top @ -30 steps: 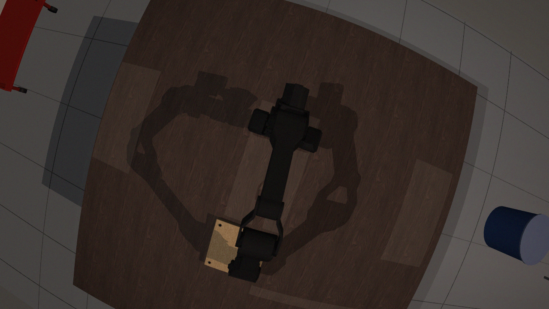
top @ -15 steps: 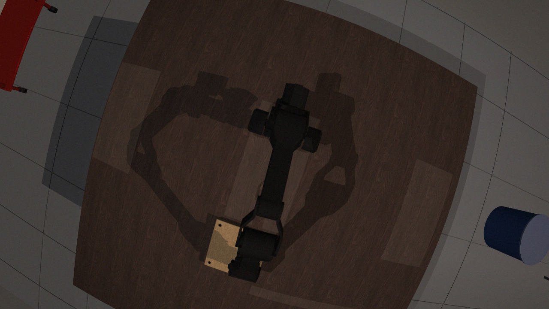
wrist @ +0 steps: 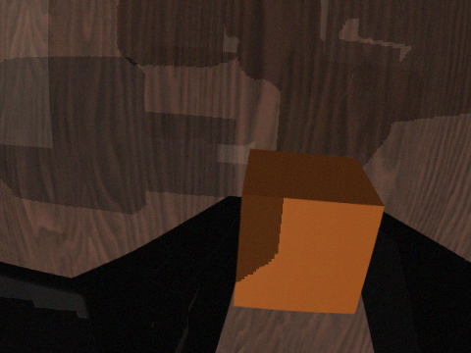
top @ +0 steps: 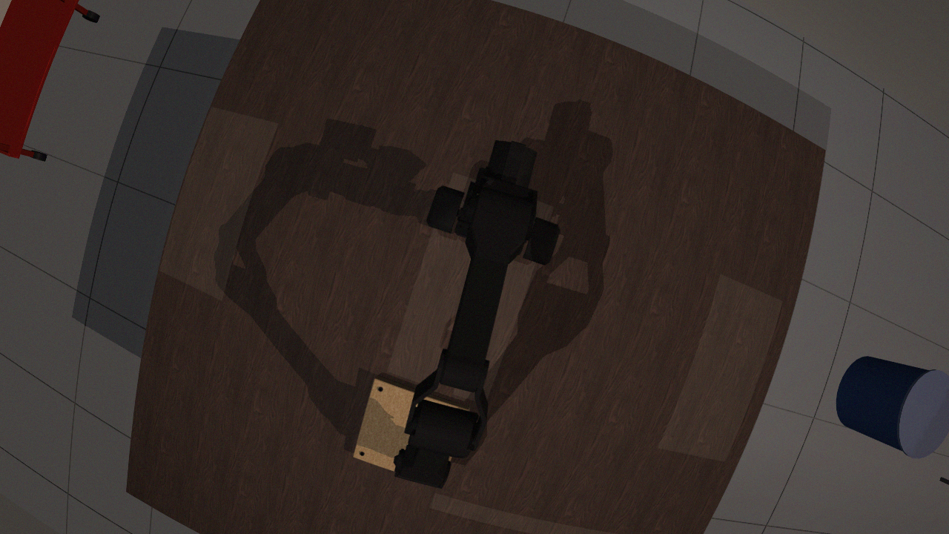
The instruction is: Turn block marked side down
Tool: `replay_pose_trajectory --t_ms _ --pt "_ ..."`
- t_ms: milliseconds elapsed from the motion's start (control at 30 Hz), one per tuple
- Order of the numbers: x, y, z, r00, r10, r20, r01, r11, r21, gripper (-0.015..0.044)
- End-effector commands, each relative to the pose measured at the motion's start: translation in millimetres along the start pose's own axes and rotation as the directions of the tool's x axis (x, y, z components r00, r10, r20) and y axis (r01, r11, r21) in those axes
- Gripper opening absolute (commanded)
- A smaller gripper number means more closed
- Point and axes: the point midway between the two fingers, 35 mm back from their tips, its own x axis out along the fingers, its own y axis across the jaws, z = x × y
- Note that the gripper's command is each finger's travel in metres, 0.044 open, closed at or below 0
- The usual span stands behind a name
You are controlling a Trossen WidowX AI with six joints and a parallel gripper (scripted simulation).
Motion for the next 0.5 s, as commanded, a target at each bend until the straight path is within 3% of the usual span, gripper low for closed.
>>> replay_pose_trajectory --t_ms 0,467 --pt "1.1 0.8 1.0 1.0 0.003 0.025 -0.003 1.0 0.0 0.0" --pt "7.8 1.3 4.3 0.978 0.003 0.21 -0.002 1.0 -0.002 0.0"
